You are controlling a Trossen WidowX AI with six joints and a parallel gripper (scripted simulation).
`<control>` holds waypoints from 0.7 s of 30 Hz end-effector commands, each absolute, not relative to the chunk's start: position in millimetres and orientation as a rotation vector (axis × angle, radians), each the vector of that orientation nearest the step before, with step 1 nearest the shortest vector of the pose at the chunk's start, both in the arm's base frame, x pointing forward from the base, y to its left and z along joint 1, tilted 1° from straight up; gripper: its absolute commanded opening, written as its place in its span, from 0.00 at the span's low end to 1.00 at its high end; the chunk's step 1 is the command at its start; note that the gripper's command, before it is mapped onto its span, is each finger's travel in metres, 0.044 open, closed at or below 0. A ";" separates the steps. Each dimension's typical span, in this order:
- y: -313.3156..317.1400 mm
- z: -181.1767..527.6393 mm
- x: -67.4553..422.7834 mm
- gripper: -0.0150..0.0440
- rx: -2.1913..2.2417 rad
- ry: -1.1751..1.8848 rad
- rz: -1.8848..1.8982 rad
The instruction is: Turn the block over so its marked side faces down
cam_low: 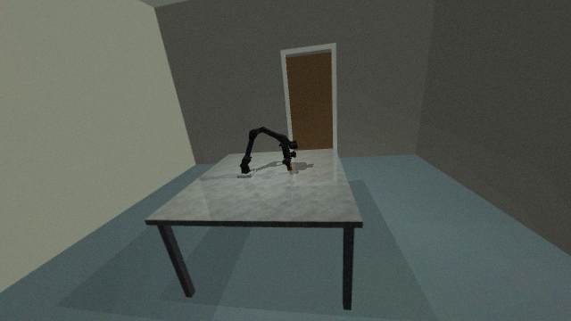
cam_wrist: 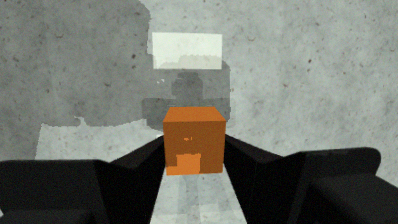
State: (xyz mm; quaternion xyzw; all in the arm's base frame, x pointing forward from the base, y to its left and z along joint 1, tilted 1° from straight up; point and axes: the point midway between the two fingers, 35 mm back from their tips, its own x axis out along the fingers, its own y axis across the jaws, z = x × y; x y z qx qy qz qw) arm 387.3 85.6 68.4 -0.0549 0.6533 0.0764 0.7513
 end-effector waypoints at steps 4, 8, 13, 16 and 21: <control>85.8 66.7 387.6 0.25 -0.108 1.318 0.170; 85.8 65.6 387.4 0.25 -0.103 1.262 0.172; 85.6 64.7 386.4 0.25 -0.097 1.192 0.174; 85.4 64.5 385.4 0.25 -0.094 1.150 0.176; 85.0 64.5 383.0 0.25 -0.087 1.081 0.178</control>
